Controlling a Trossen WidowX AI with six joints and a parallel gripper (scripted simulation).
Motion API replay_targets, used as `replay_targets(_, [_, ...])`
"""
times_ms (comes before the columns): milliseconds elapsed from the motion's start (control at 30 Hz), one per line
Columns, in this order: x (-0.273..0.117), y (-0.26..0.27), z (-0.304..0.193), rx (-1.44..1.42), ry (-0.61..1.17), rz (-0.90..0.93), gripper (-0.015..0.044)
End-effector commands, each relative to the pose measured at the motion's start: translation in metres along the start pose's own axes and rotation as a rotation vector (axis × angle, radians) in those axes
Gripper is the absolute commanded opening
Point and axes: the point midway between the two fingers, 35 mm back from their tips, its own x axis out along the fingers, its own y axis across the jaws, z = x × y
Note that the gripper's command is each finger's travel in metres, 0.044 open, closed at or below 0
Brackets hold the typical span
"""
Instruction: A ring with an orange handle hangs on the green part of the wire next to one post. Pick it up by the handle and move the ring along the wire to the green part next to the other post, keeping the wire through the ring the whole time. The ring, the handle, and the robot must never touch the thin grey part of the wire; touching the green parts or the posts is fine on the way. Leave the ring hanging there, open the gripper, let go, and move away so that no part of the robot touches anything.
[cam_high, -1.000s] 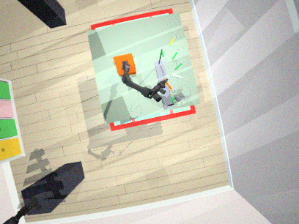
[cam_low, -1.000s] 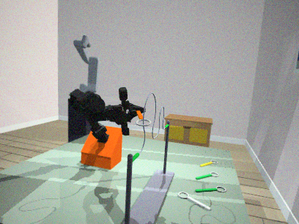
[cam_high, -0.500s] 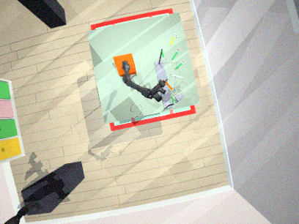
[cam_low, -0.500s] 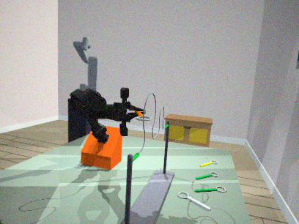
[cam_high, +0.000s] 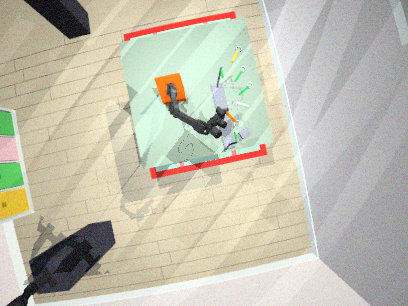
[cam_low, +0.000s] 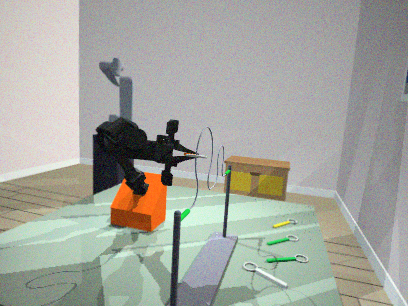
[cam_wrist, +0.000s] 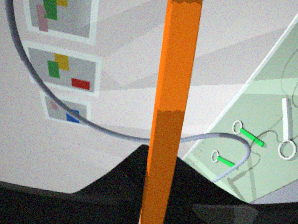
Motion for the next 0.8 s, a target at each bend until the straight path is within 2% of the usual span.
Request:
replay_targets(0, [-0.0007,0.0002,0.0012,-0.046,-0.004,-0.024,-0.0150])
replay_targets(767, [-0.0012,-0.0073,0.0024,-0.294,-0.004,-0.176,-0.0150])
